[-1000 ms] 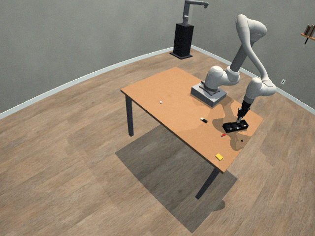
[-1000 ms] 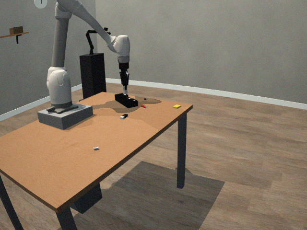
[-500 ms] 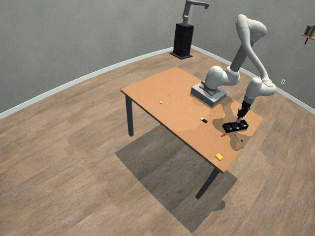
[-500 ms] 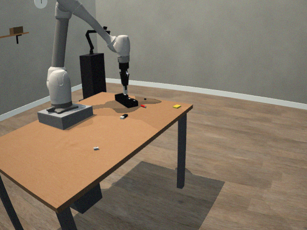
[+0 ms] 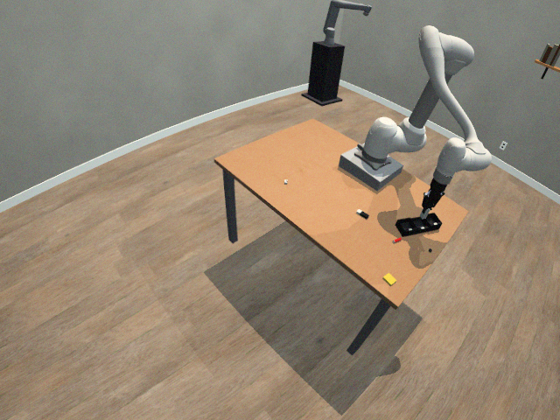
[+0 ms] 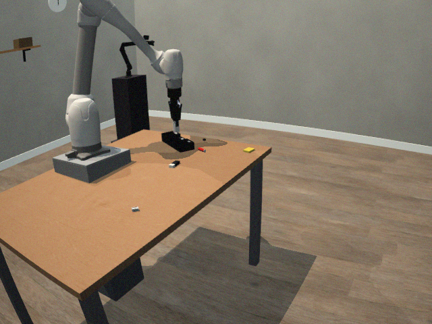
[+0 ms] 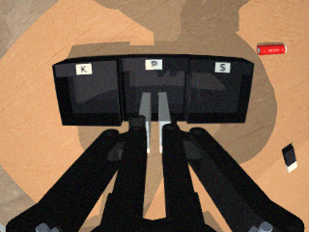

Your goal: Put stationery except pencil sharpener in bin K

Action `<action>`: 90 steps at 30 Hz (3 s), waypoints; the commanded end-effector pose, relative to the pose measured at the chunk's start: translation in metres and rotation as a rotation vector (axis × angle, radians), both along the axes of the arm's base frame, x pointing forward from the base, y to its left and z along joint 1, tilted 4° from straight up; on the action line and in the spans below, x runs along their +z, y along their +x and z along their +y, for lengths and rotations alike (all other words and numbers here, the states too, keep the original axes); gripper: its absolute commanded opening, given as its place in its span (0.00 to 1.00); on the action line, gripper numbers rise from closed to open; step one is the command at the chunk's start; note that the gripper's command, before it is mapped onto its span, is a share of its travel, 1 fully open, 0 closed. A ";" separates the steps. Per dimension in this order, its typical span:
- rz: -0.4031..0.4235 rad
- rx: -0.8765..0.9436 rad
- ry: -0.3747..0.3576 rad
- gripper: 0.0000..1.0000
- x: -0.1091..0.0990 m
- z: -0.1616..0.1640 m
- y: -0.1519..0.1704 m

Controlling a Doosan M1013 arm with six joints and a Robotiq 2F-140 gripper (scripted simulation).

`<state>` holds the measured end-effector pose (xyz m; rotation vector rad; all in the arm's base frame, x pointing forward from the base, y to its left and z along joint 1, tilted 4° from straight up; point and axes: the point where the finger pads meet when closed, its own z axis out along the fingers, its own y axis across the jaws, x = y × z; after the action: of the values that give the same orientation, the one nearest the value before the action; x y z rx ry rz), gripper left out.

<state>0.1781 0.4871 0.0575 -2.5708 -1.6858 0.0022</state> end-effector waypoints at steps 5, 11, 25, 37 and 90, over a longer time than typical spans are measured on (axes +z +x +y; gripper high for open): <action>-0.004 0.002 0.005 0.15 0.004 0.004 0.002; -0.004 0.002 0.005 0.15 0.004 0.005 0.002; -0.004 0.002 0.005 0.15 0.004 0.005 0.002; -0.004 0.002 0.005 0.15 0.004 0.005 0.002; -0.004 0.002 0.005 0.15 -0.058 0.005 -0.001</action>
<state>0.1807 0.4968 0.0041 -2.5679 -1.6841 -0.0182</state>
